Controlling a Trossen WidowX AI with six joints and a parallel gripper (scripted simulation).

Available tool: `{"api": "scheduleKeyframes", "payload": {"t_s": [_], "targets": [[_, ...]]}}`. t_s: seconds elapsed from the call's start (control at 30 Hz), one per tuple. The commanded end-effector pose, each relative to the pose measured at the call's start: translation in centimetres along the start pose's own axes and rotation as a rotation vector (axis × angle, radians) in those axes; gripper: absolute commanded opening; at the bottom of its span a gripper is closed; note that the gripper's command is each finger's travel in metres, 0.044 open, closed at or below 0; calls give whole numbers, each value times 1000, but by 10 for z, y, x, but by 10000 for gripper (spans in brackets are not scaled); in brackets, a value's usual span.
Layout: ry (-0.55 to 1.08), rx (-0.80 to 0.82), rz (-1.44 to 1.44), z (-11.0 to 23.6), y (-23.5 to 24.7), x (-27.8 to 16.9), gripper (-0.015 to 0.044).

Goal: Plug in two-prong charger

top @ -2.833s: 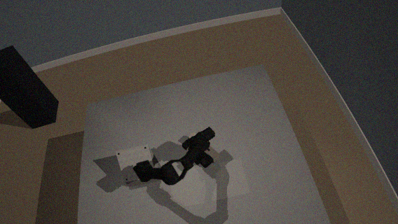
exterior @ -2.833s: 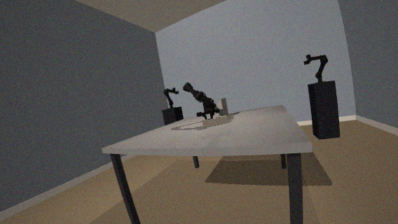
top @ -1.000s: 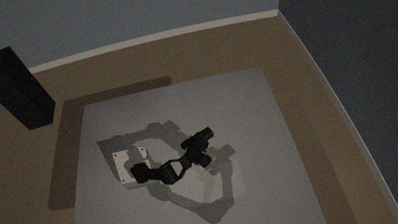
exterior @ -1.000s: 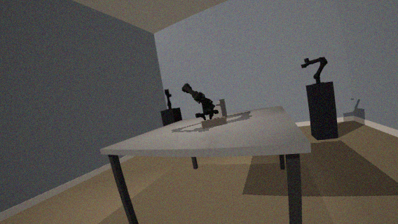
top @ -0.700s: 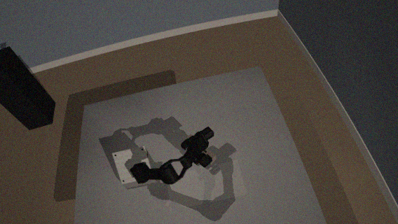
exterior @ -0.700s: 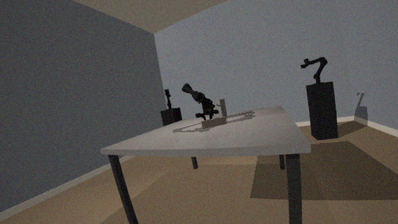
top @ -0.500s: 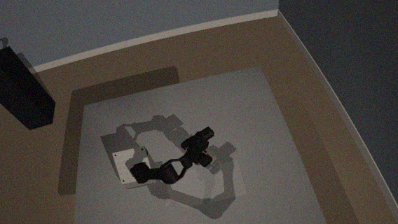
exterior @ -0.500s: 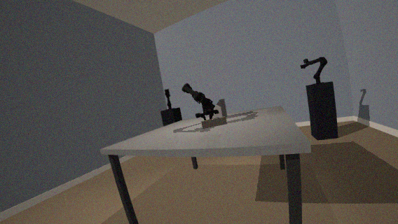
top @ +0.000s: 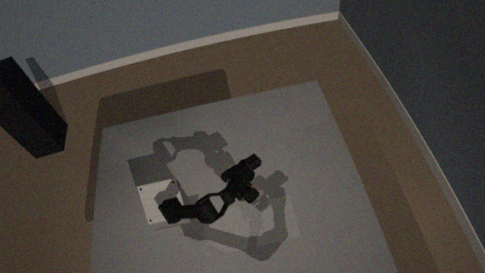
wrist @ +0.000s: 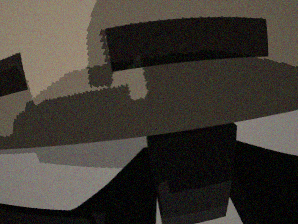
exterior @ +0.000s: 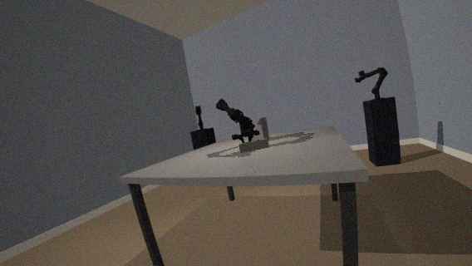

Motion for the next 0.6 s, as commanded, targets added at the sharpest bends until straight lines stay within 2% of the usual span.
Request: {"api": "scheduleKeyframes", "payload": {"t_s": [0.0, 0.57], "targets": [[-16, 1, -15, 1, -1, 8, 0], [-16, 1, -15, 2, -3, 15, 0]]}}
Point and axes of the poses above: the point midway between the two fingers, 35 mm back from their tips, its own z axis back along the fingers, its own y axis across the jaws, x = y × z, the point moved 4 cm from there along z, back along the fingers, and after that the axes turned 12 degrees about z, right-handed, at the moved point
